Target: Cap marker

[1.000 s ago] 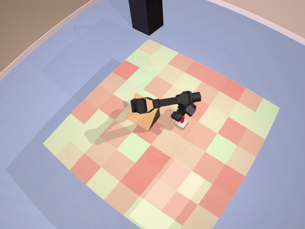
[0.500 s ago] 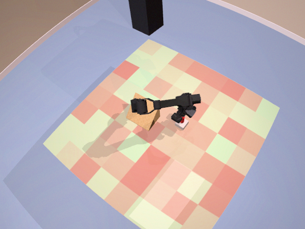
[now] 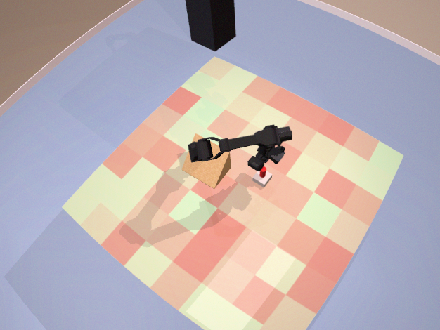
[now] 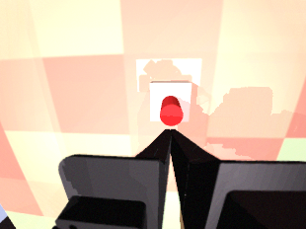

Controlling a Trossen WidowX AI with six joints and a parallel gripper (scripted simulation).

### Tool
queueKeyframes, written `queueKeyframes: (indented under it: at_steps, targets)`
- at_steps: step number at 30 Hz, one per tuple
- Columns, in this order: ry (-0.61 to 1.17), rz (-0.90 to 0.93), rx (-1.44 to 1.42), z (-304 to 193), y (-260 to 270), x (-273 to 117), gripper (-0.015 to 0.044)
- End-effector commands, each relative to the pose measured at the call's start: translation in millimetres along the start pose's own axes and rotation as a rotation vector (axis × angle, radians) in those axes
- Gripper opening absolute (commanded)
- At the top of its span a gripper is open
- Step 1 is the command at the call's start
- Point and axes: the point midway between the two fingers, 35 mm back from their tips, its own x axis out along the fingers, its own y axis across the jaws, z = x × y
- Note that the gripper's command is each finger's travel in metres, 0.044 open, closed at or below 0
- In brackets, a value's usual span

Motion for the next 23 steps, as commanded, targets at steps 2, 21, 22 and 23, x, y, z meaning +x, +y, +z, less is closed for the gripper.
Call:
queueKeyframes:
  at_steps: [2,21,22,23]
  targets:
    - [-0.004,0.008,-0.001,-3.4,1.0,-34.3,0.0]
    - [-0.004,0.008,-0.001,-3.4,1.0,-34.3,0.044]
    - [-0.004,0.008,-0.001,-3.4,1.0,-34.3,0.044]
    - [-0.004,0.008,-0.001,-3.4,1.0,-34.3,0.044]
